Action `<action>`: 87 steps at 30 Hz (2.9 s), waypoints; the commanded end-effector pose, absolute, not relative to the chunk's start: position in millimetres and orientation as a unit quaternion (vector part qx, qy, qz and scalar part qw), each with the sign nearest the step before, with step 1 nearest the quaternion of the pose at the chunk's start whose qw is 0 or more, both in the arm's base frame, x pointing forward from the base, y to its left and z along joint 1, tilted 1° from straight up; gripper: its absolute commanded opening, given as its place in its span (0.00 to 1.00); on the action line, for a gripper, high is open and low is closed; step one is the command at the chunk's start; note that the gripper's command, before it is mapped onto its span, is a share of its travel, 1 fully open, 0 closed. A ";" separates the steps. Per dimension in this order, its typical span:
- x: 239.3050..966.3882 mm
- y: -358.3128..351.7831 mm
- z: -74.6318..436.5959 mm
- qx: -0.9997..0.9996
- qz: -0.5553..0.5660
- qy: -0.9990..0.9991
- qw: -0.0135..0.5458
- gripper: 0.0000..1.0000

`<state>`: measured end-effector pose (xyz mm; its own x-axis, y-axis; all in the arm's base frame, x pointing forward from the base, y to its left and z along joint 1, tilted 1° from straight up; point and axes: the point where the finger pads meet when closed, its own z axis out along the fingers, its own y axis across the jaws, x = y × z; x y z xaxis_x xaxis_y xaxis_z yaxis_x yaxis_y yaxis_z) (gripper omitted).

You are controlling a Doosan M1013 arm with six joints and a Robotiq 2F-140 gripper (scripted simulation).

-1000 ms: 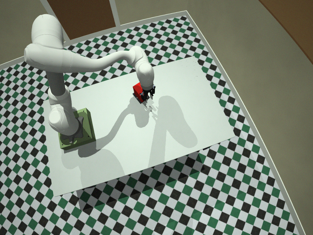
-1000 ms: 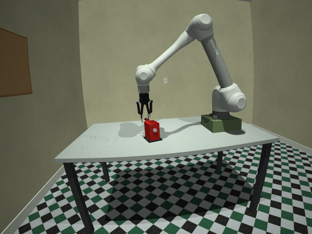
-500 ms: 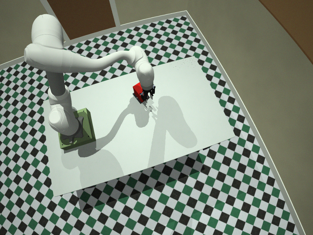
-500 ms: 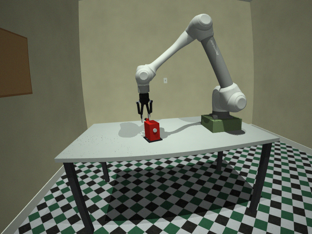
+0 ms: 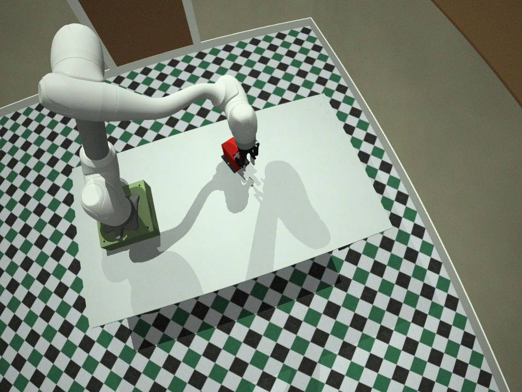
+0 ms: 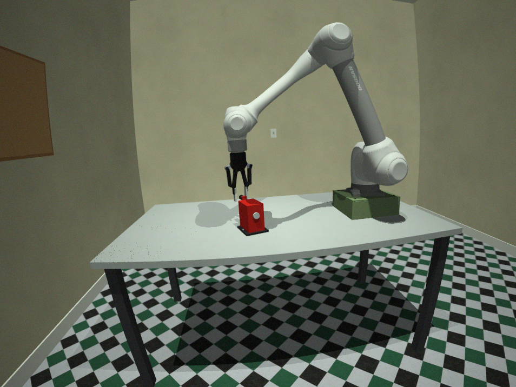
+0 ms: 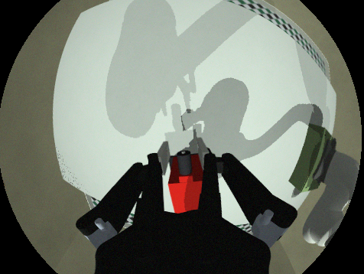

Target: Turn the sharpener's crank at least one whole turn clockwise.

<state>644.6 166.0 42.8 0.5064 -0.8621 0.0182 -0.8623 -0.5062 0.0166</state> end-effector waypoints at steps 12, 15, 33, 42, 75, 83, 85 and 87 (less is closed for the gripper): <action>646.0 167.9 80.9 0.868 0.006 -0.497 0.012 0.32; 646.0 168.1 88.7 0.868 0.006 -0.497 0.012 0.32; 646.0 168.5 104.5 0.868 0.006 -0.497 0.012 0.00; 646.0 168.5 104.5 0.868 0.006 -0.497 0.012 0.00; 646.0 168.5 104.5 0.868 0.006 -0.497 0.012 0.00; 646.0 168.5 104.5 0.868 0.006 -0.497 0.012 0.00; 646.0 168.5 104.5 0.868 0.006 -0.497 0.012 0.00; 646.0 168.5 104.5 0.868 0.006 -0.497 0.012 0.00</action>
